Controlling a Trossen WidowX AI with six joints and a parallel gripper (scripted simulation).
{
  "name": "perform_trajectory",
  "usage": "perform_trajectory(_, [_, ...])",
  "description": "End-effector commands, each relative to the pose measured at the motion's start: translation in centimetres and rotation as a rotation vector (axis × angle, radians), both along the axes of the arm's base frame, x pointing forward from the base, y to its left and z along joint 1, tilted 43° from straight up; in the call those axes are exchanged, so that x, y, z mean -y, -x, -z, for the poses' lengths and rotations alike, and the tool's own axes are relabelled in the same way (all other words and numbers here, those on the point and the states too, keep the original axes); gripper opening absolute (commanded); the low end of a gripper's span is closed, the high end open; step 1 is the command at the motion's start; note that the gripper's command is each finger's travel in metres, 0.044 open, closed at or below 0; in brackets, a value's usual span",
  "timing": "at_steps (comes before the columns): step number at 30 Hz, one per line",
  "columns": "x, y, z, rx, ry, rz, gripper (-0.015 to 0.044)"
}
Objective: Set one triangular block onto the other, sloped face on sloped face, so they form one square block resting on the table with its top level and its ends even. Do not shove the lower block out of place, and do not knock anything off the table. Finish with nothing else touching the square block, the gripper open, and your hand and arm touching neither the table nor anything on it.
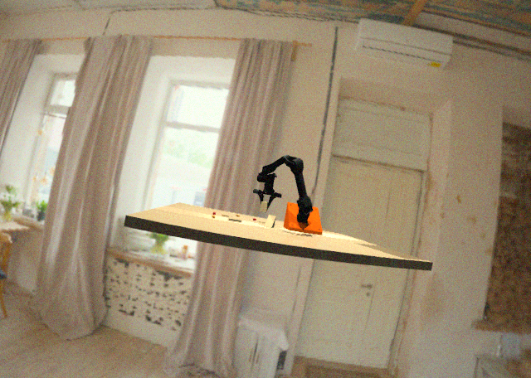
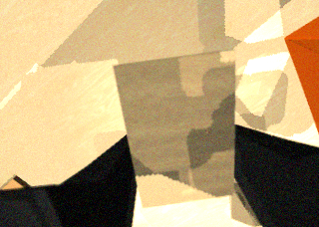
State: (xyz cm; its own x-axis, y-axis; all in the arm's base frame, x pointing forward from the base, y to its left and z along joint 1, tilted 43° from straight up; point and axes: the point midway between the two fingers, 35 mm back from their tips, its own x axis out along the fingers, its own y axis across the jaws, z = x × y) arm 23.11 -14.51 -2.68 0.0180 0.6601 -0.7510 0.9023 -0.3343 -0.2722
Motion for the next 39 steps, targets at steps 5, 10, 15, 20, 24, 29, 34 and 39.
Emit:
perform_trajectory(5, [-1.6,-1.5,-3.1,-0.002,0.006,0.018,0.0000])
perform_trajectory(10, [-2.7,-2.2,-5.0,-0.005,0.008,0.029,0.0000])
perform_trajectory(15, [-4.0,-2.8,-7.0,-0.007,0.008,0.040,0.0000])
perform_trajectory(20, [-5.4,-3.2,-9.0,-0.010,0.006,0.050,0.0000])
perform_trajectory(24, [-6.6,-3.4,-10.5,-0.011,0.004,0.057,0.0000])
perform_trajectory(29, [-8.1,-3.5,-12.4,-0.014,-0.001,0.066,0.0000])
perform_trajectory(34, [-9.6,-3.4,-14.2,-0.017,-0.008,0.073,0.0000])
perform_trajectory(39, [-11.2,-3.2,-16.0,-0.021,-0.017,0.080,0.0000])
